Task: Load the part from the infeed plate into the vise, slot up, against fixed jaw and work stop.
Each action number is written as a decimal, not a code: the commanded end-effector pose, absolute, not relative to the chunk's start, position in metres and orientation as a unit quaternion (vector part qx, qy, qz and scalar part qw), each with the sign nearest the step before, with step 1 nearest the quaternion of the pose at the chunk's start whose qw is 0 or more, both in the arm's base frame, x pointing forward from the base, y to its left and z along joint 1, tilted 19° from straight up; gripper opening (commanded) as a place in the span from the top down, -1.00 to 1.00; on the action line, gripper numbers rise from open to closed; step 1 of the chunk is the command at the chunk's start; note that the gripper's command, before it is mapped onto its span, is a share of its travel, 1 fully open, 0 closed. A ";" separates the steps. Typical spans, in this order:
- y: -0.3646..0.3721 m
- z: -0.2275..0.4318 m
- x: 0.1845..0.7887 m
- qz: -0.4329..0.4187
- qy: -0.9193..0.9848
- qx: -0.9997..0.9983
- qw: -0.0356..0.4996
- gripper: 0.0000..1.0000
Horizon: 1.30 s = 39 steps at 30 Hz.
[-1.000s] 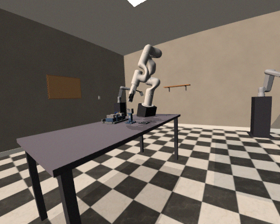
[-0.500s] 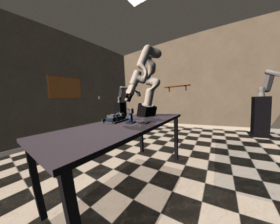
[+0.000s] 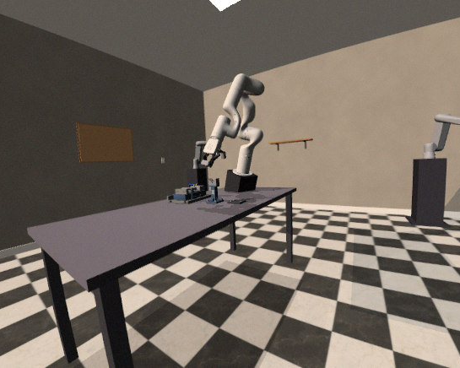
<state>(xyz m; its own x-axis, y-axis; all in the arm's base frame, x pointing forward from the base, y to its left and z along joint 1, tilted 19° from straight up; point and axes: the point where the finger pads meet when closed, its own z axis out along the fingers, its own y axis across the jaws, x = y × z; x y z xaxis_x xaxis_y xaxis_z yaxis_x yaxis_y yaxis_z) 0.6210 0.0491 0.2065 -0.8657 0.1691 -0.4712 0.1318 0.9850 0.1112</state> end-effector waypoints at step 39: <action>0.059 0.200 0.620 0.030 0.896 -0.354 0.266 1.00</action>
<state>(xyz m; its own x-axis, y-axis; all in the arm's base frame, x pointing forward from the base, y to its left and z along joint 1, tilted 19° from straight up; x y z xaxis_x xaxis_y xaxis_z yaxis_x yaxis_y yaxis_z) 0.6223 0.0584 0.2005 -0.6393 -0.5600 -0.5270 -0.5784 0.8018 -0.1503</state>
